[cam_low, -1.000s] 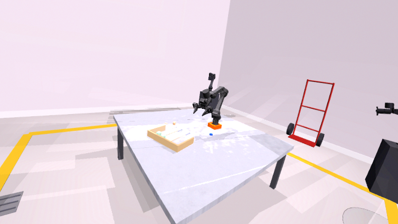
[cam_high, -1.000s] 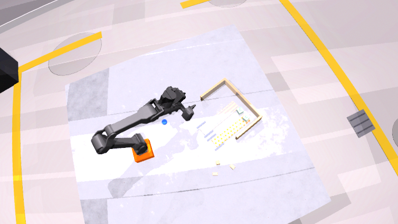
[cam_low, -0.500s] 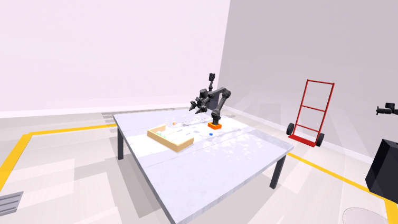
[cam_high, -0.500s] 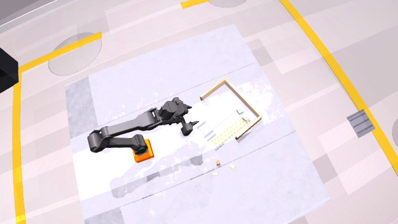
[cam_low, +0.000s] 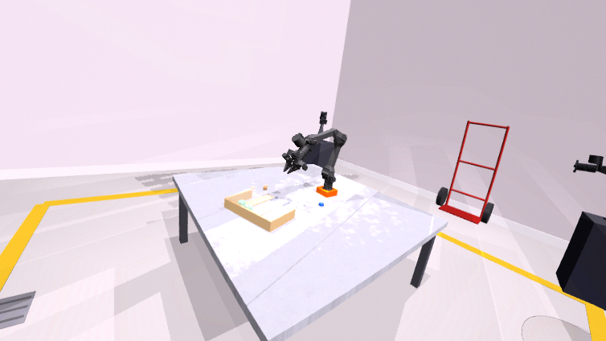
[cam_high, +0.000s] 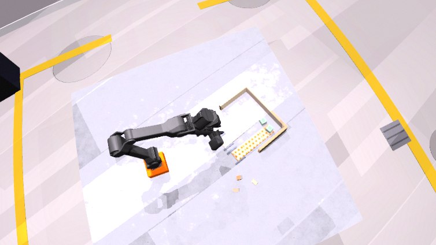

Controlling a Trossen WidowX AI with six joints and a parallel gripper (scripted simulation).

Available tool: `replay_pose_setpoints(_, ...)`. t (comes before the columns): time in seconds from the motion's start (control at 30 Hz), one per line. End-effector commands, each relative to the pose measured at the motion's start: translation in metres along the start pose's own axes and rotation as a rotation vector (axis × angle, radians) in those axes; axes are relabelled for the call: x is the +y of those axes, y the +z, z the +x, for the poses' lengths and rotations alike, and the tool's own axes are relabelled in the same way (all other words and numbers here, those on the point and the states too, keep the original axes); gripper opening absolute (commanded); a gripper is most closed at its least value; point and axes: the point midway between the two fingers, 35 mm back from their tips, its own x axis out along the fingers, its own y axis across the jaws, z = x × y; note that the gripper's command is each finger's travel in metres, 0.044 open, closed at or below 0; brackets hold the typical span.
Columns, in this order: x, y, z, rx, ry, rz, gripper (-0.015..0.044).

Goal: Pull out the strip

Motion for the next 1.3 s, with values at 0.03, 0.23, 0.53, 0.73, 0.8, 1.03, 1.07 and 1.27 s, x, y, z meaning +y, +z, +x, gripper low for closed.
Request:
replay_pose_setpoints(0.03, -0.017, 0.007, 0.023, 0.148, -0.001, -0.048, 0.0032)
replay_pose_setpoints(0.23, -0.047, 0.007, 0.062, 0.377, 0.019, -0.124, 0.0)
replay_pose_setpoints(0.53, -0.086, -0.018, 0.115, 0.68, 0.122, -0.207, 0.0)
replay_pose_setpoints(0.73, -0.086, -0.02, 0.118, 0.685, 0.125, -0.209, 0.0)
replay_pose_setpoints(0.8, -0.086, -0.022, 0.121, 0.685, 0.125, -0.209, 0.0)
replay_pose_setpoints(1.03, -0.086, -0.029, 0.13, 0.685, 0.124, -0.209, 0.0)
replay_pose_setpoints(1.07, -0.086, -0.03, 0.131, 0.685, 0.124, -0.209, 0.0)
replay_pose_setpoints(1.27, -0.085, -0.036, 0.139, 0.685, 0.124, -0.209, 0.0)
